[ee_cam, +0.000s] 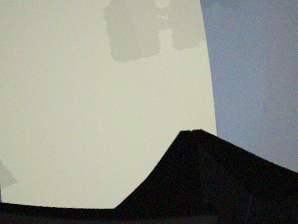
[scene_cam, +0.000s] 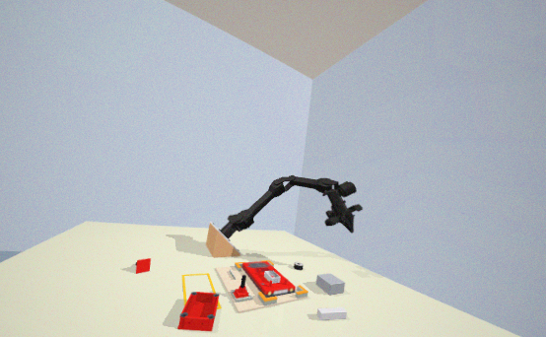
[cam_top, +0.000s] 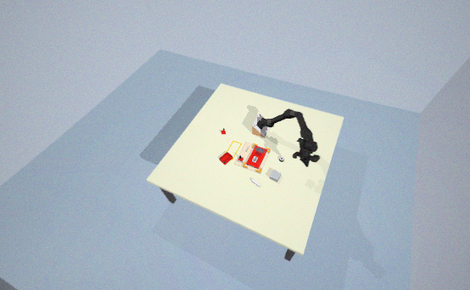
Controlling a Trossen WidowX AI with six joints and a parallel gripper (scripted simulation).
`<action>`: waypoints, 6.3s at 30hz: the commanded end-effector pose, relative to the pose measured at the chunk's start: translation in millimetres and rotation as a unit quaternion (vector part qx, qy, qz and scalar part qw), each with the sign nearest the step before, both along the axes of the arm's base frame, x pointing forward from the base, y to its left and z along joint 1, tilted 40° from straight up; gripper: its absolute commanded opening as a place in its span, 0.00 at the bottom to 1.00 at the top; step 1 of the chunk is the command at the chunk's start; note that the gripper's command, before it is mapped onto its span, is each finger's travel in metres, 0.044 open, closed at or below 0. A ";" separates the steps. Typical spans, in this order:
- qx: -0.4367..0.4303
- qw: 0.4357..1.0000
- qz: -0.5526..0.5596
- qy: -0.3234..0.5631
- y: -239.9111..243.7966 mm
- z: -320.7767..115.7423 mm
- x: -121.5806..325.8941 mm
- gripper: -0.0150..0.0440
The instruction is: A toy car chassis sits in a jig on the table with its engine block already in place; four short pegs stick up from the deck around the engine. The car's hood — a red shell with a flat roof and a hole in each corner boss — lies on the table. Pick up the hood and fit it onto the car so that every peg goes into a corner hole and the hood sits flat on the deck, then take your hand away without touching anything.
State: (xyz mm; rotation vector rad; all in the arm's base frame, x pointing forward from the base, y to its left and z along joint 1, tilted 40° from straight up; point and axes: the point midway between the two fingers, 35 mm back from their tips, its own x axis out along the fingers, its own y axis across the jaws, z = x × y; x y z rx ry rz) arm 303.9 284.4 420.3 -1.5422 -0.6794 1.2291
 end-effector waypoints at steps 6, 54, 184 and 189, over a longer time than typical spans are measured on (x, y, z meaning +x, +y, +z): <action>-0.010 0.998 -0.047 0.050 -15.2 -21.8 28.5 0.52; 0.164 0.044 -0.603 0.780 -399.7 -448.7 123.9 1.00; 0.173 -0.036 -0.598 0.782 -369.9 -529.2 109.6 1.00; 0.173 -0.036 -0.598 0.782 -368.3 -531.0 109.5 1.00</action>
